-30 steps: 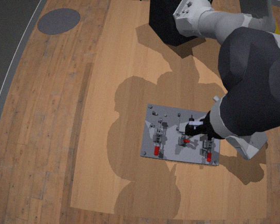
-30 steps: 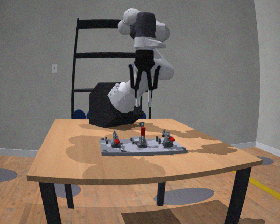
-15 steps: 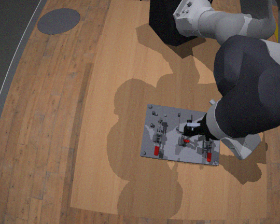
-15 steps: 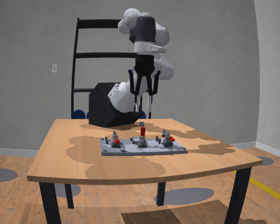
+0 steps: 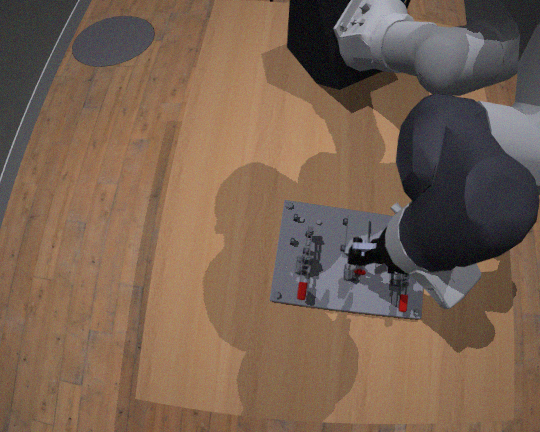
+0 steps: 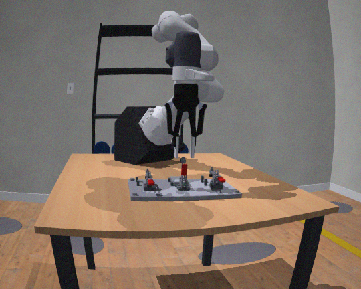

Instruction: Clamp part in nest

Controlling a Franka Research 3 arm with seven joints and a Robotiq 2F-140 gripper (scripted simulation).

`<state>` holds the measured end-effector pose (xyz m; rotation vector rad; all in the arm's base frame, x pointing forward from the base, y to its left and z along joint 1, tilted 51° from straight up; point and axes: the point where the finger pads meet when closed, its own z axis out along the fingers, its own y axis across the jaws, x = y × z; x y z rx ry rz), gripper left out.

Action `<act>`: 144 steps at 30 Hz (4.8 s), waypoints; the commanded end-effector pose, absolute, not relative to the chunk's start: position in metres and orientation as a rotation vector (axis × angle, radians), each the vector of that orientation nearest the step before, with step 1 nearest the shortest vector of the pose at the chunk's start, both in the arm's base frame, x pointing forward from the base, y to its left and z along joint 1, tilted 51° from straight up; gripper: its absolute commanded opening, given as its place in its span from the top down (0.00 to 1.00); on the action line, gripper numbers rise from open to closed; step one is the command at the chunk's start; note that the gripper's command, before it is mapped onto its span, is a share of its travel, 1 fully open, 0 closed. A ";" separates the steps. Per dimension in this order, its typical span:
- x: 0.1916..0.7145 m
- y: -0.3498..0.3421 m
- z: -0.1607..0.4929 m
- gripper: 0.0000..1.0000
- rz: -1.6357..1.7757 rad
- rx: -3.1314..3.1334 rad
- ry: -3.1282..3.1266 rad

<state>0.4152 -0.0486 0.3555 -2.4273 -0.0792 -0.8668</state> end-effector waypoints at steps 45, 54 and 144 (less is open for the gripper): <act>0.433 -0.039 0.346 0.72 -0.892 -2.419 -0.067; 0.446 -0.026 0.332 0.72 -0.892 -2.419 -0.067; 0.459 -0.021 0.329 1.00 -0.892 -2.419 -0.067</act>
